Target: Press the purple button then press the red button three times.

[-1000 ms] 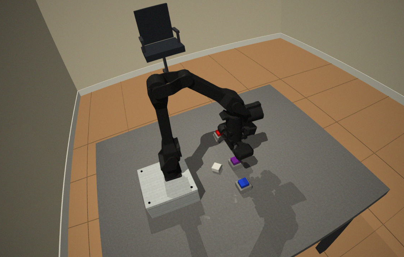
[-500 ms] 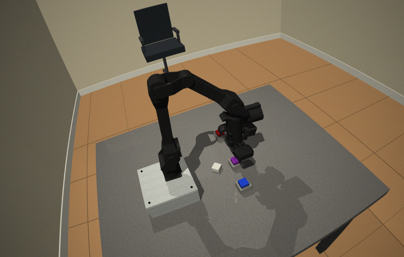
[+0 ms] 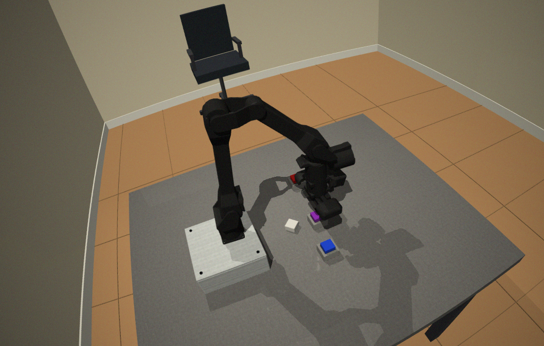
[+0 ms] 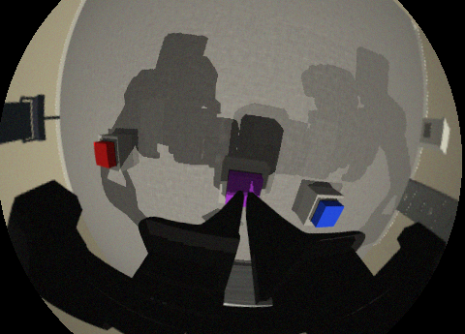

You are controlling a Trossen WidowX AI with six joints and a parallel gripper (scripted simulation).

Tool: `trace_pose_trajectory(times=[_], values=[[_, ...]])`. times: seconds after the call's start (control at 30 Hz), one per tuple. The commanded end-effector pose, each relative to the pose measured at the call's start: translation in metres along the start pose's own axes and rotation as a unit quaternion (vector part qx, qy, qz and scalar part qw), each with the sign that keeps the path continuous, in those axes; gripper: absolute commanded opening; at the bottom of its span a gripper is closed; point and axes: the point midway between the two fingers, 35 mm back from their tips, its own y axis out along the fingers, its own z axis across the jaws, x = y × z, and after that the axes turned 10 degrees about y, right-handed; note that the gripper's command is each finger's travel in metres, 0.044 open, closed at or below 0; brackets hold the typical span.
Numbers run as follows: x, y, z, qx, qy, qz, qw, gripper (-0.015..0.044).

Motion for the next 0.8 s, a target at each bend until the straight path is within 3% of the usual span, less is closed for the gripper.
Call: trace_pose_trajectory(times=[0.0,0.77], values=[[-0.003,0.011,-0.001,-0.002,-0.001,0.006,1.0,0.002],[-0.003,0.021,-0.001,-0.002,-0.001,0.006,1.0,0.002]])
